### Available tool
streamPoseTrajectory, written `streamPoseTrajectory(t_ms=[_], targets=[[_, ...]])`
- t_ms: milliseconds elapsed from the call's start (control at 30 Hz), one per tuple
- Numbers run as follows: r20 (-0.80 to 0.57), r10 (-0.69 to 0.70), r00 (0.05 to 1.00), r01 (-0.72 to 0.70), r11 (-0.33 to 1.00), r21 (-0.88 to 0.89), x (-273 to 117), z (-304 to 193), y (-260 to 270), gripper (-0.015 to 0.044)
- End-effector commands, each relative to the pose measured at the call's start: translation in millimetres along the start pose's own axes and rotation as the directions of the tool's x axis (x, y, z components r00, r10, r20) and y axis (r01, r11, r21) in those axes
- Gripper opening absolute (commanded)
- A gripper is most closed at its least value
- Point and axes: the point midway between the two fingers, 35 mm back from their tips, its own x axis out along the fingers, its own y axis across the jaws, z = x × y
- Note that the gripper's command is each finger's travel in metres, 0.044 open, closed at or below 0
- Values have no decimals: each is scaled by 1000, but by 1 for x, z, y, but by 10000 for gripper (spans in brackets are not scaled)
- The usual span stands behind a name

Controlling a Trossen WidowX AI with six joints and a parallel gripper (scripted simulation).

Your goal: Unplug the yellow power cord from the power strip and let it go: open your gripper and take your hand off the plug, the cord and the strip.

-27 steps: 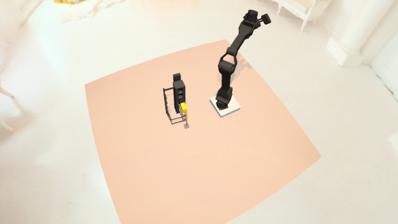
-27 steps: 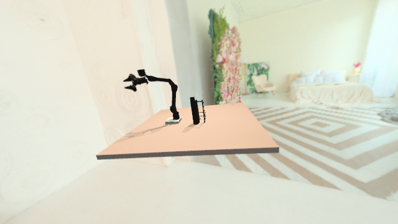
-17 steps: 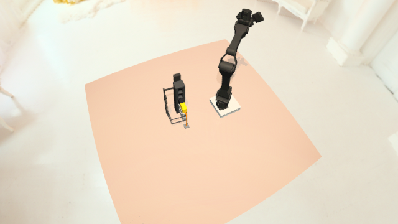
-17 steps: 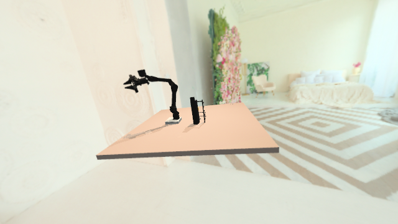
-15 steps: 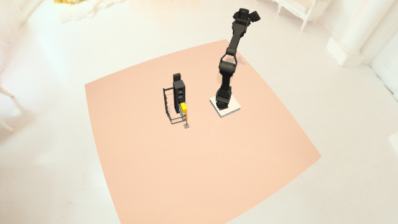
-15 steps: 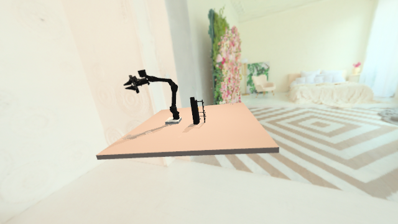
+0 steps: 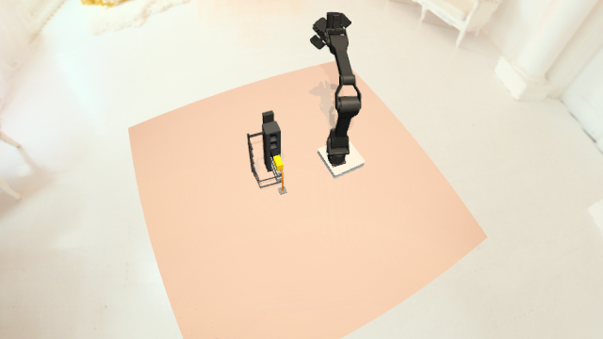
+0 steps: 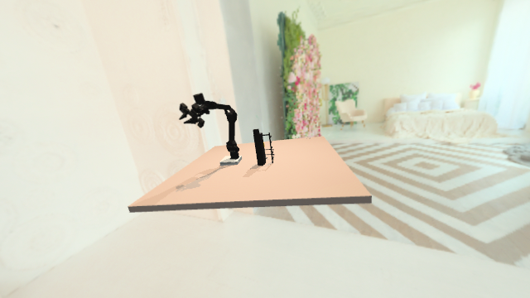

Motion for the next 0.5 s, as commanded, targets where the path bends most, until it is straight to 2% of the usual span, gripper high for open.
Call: streamPoseTrajectory(t_ms=[0,233,467], targets=[[62,94,994,-92,995,-23,-7,24,35,160],[172,283,944,-268,958,-103,-32,69,105,160],[262,477,839,-431,876,-215,-76,106,176,160]])
